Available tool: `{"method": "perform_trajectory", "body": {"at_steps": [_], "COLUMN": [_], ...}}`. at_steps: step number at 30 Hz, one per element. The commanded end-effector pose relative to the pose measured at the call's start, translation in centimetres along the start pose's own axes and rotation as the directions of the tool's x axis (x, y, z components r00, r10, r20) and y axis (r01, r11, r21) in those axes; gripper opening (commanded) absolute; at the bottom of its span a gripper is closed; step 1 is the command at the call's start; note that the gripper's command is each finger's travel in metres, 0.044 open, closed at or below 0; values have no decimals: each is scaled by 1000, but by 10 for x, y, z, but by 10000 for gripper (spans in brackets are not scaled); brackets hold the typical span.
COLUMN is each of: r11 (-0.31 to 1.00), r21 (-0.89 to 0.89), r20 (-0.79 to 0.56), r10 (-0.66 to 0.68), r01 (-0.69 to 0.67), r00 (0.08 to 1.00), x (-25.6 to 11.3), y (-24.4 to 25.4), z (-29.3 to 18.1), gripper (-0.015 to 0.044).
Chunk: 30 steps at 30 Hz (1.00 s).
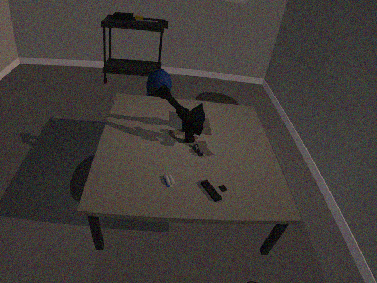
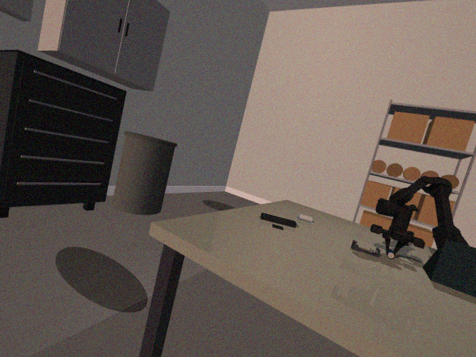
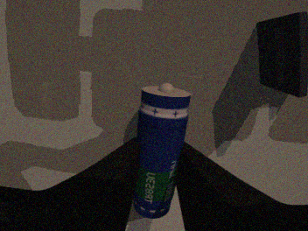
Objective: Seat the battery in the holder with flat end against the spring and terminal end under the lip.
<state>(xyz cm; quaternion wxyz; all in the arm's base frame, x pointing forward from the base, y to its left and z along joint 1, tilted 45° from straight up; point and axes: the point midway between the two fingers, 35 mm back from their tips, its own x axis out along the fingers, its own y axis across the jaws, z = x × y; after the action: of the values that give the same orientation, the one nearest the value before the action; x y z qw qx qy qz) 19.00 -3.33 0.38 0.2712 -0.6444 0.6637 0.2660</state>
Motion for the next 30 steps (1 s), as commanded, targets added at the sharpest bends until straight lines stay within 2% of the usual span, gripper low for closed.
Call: {"method": "perform_trajectory", "body": {"at_steps": [1,4,9,16,22,30], "r11": [1000,1000,1000,950,820,562], "r21": [6,7,15,313,572,827], "r20": [10,9,8,10,11,11], "r10": [-10,-10,-10,-12,-14,-17], "r01": [10,10,10,8,5,1], "r00": [1000,1000,1000,1000,1000,1000], "x": [-26,-43,-44,-54,-62,-69], "y": [-3,-2,-2,-27,-49,-76], "z": [2,1,1,15,30,51], "gripper": [70,70,70,70,70,70]}}
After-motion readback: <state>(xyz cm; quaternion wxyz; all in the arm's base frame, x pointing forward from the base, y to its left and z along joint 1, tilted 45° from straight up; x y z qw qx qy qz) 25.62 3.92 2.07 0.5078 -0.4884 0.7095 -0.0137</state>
